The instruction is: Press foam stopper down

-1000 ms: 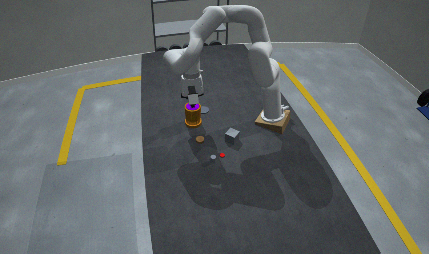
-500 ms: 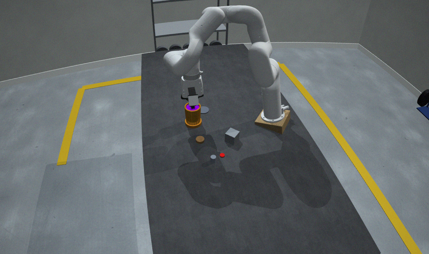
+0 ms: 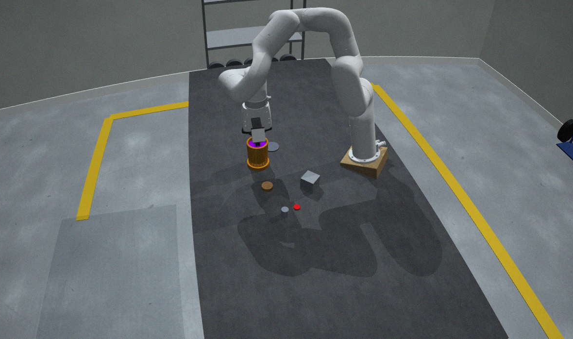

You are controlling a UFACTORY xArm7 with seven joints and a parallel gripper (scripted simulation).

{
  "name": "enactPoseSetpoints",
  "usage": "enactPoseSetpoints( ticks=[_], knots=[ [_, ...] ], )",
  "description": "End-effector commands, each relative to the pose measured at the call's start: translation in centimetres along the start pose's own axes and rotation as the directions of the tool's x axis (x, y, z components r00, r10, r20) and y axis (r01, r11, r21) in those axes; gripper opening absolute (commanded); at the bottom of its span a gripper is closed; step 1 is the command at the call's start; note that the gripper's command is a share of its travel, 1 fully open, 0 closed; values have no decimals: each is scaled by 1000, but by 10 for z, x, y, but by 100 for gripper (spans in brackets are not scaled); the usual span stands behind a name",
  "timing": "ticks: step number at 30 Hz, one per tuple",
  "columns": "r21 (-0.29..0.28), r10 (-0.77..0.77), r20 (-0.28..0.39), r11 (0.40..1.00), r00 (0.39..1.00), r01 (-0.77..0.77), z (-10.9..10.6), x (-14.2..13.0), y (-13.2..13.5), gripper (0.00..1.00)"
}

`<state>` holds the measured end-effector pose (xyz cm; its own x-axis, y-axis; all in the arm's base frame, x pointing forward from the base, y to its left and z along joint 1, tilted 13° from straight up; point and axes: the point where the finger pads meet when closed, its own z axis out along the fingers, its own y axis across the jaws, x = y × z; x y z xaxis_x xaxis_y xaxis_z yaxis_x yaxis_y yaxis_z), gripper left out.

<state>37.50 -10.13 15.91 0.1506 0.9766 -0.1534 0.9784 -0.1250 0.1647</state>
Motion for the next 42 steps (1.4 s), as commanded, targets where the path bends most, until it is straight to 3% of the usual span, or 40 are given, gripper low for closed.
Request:
enactPoseSetpoints(
  ticks=[1, 24, 42],
  knots=[
    [-2, 0, 1, 1000, 1000, 0, 0, 0, 1, 0],
    [-2, 0, 1, 1000, 1000, 0, -9, 0, 1, 0],
    [-2, 0, 1, 1000, 1000, 0, -51, 0, 1, 0]
  ],
)
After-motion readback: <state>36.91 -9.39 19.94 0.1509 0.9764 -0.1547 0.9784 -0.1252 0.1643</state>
